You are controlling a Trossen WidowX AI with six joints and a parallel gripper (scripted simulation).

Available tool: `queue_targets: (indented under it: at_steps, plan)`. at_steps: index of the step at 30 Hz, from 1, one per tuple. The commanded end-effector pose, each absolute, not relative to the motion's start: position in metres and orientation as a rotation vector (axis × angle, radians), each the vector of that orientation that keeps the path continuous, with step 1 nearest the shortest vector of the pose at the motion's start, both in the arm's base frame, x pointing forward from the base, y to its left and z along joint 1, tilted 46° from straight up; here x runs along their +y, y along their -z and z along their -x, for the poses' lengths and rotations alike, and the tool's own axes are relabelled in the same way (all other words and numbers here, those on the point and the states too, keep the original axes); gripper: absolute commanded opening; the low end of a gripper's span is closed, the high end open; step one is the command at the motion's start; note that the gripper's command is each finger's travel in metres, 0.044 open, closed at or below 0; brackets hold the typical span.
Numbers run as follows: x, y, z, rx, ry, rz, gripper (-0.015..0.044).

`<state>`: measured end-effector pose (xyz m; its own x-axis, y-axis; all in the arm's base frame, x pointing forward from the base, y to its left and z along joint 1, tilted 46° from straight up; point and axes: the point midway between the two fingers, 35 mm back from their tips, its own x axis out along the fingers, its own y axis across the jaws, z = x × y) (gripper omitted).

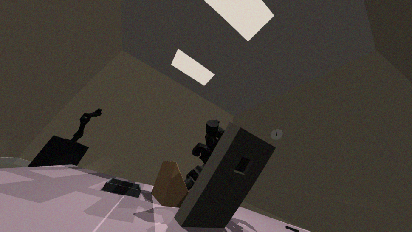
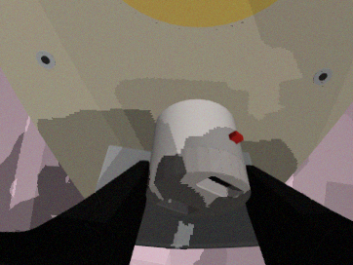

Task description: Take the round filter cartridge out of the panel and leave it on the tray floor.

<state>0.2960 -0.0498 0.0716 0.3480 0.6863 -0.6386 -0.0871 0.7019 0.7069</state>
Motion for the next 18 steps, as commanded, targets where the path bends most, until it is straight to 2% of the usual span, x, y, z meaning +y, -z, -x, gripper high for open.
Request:
queue_targets:
  at_steps: [1, 2, 9, 18]
  plan:
    - [-0.050, -0.071, -0.296, 1.114, -0.546, -0.631, 0.0192]
    - [-0.050, -0.071, -0.296, 1.114, -0.546, -0.631, 0.0186]
    - [-0.054, -0.076, -0.302, 1.113, -0.546, -0.632, 0.0002]
    - [-0.071, -0.092, -0.311, 1.114, -0.544, -0.633, 0.0000]
